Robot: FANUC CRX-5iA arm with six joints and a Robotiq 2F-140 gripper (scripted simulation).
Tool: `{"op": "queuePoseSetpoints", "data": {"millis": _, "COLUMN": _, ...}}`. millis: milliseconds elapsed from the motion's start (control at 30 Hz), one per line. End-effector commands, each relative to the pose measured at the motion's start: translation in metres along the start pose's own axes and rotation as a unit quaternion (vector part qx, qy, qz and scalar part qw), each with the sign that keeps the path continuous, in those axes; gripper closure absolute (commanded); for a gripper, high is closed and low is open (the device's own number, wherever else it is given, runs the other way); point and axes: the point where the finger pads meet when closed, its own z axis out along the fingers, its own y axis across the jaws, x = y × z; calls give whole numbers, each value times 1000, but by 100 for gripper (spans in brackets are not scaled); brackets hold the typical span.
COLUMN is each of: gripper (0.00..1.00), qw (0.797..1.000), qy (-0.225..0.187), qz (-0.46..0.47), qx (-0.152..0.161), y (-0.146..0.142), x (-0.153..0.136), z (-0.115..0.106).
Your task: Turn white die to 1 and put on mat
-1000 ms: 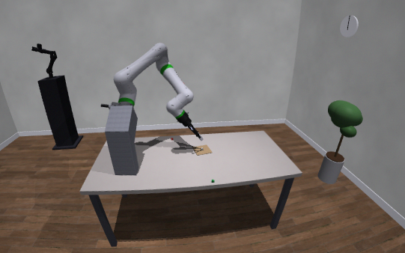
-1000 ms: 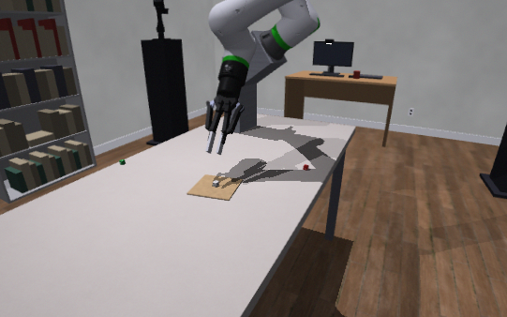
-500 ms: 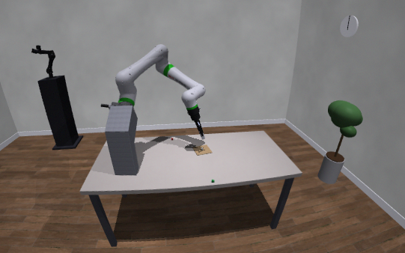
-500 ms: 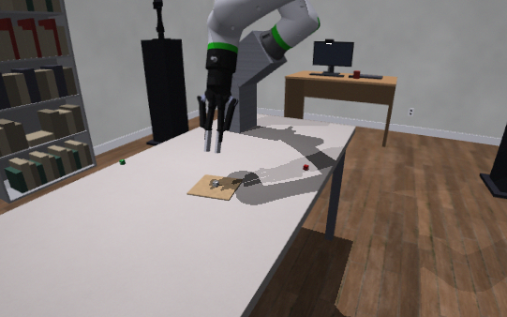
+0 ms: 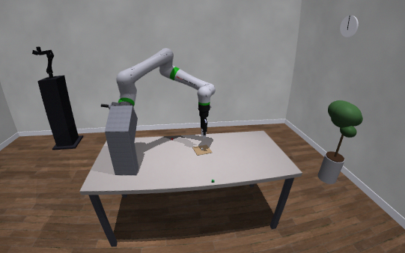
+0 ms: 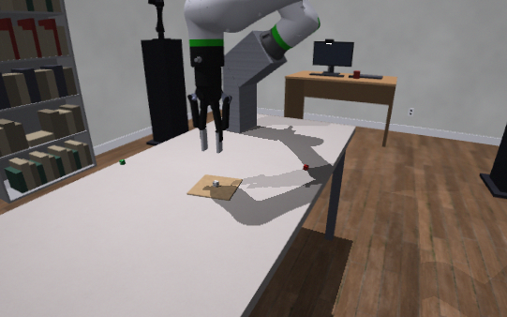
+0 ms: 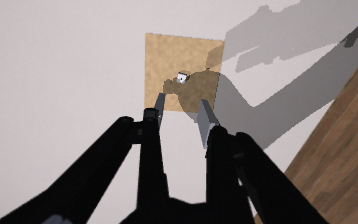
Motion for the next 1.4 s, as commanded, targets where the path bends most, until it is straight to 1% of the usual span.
{"op": "queuePoseSetpoints", "data": {"millis": 0, "gripper": 0, "qw": 1000, "qy": 2, "qz": 0, "qx": -1, "y": 0, "x": 0, "z": 0}}
{"op": "queuePoseSetpoints", "data": {"millis": 467, "gripper": 0, "qw": 1000, "qy": 2, "qz": 0, "qx": -1, "y": 0, "x": 0, "z": -2}}
{"op": "queuePoseSetpoints", "data": {"millis": 1100, "gripper": 0, "qw": 1000, "qy": 2, "qz": 0, "qx": -1, "y": 0, "x": -1, "z": -34}}
{"op": "queuePoseSetpoints", "data": {"millis": 1367, "gripper": 0, "qw": 1000, "qy": 2, "qz": 0, "qx": -1, "y": 0, "x": -1, "z": -37}}
